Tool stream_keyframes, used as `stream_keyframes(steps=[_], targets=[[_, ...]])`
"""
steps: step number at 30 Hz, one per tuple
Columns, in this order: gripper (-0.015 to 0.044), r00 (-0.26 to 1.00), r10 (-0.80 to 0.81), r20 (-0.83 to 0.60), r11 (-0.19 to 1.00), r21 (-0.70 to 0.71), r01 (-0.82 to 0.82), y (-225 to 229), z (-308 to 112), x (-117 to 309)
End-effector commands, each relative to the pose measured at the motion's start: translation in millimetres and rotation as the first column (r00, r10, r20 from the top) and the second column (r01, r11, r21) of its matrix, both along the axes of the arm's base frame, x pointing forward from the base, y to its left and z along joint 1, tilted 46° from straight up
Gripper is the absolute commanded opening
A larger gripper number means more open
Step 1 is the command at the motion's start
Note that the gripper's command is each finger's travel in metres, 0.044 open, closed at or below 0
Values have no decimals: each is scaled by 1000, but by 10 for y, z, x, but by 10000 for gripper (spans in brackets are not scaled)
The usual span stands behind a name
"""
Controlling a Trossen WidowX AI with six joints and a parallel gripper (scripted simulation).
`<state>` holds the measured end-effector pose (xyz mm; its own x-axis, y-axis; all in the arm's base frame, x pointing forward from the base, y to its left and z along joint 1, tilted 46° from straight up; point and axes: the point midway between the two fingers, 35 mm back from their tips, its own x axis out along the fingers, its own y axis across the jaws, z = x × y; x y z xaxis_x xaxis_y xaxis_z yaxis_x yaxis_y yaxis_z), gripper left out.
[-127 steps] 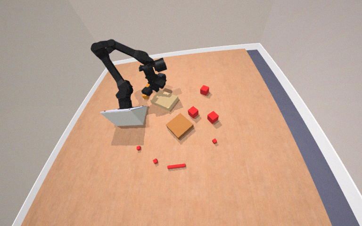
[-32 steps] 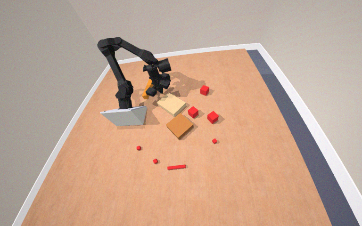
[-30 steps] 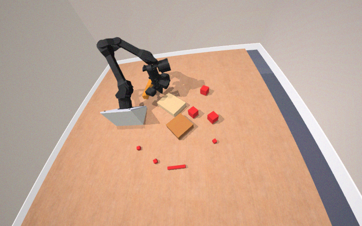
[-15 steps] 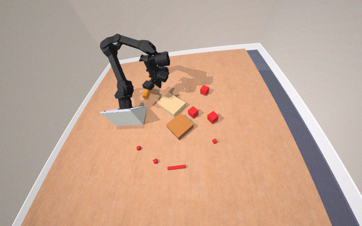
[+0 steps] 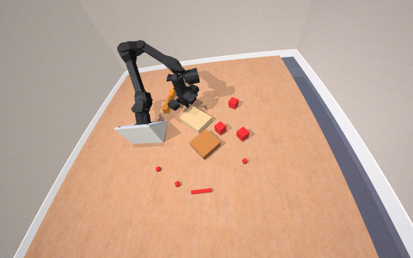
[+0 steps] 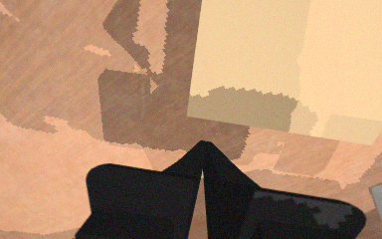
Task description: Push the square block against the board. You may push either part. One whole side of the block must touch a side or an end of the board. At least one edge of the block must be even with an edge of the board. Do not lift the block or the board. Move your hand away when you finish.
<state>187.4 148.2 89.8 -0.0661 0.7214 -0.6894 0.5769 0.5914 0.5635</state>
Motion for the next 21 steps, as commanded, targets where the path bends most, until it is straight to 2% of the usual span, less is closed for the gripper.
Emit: stream_keyframes(steps=[1, 21], targets=[[0, 1000, -15, -9, 1000, 1, 15, 26, -26, 9], [0, 1000, -15, -8, 1000, -3, 15, -34, -99, 183]])
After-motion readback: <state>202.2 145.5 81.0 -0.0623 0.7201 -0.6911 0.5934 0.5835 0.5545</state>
